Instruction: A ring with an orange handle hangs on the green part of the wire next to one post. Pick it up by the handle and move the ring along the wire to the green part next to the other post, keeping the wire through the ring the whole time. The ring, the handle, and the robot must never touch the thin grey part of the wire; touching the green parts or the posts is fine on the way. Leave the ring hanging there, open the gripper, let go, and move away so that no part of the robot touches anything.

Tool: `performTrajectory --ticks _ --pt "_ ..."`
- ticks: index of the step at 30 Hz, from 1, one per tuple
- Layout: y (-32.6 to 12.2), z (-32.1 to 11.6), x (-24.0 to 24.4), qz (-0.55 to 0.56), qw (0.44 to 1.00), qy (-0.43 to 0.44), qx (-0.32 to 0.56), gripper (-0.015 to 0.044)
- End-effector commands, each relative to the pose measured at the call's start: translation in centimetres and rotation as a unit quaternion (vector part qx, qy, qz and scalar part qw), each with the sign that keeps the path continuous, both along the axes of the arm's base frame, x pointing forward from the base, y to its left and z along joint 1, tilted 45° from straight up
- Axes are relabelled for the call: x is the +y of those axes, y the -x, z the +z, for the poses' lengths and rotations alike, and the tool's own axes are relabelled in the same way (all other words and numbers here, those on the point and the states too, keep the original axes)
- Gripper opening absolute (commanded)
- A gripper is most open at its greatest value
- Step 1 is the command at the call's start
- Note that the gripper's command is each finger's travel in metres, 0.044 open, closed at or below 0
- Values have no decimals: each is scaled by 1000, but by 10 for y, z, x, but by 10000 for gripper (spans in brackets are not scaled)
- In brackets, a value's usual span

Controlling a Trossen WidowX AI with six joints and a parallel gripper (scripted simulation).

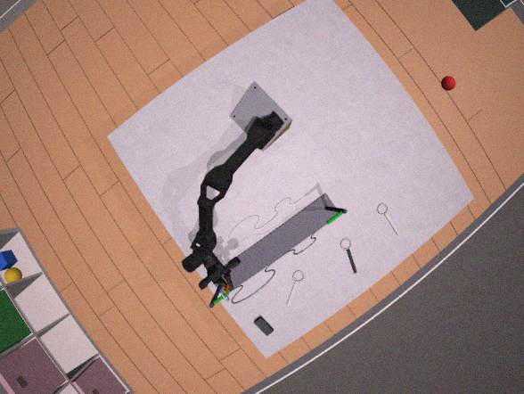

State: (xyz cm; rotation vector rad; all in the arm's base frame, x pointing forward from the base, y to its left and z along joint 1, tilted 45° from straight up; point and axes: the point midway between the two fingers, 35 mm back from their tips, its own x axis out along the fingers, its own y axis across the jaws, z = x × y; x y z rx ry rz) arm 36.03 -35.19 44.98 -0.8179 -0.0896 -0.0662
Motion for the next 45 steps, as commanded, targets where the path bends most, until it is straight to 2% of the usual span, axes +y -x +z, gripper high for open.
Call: performTrajectory --ticks 1,3,4,45 --pt "0 0 0 0 1000 0 0 -90" --pt "0 0 0 0 1000 0 0 -142" --pt "0 0 0 0 1000 0 0 -150" --pt "1 9 11 -1 1000 2 -1 -150"
